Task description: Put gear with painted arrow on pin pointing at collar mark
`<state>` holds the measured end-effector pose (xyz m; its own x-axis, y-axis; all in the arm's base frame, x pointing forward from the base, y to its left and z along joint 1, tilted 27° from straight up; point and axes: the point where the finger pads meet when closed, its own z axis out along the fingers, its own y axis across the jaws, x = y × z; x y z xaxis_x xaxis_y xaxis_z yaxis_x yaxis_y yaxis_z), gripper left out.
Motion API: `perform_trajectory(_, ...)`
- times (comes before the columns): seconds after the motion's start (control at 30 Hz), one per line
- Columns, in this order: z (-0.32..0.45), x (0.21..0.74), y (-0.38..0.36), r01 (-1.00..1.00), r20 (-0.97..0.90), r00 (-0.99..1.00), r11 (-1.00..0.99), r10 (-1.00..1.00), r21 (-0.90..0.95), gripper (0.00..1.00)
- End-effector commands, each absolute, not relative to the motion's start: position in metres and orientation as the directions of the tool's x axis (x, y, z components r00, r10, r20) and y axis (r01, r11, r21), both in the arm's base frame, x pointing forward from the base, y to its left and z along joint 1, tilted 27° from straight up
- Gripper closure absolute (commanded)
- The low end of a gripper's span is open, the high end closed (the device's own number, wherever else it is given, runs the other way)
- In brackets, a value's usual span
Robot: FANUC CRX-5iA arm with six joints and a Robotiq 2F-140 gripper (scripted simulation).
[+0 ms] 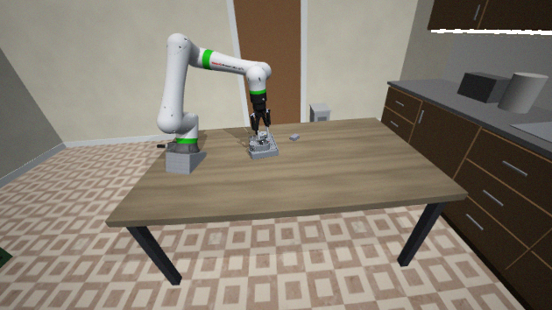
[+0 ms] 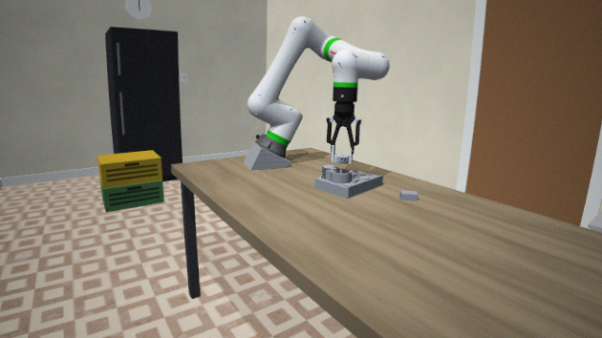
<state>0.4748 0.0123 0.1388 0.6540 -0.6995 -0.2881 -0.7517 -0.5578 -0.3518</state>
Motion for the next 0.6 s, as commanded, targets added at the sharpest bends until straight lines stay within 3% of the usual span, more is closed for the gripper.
perform_trajectory(0.0,0.1390,0.4750,0.0121,-0.810,-0.320,0.580,-0.489,-0.749,-0.323,1.00)
perform_trajectory(0.57,0.1390,0.4750,0.0121,-0.929,-0.390,0.360,-0.287,-0.848,-0.233,1.00)
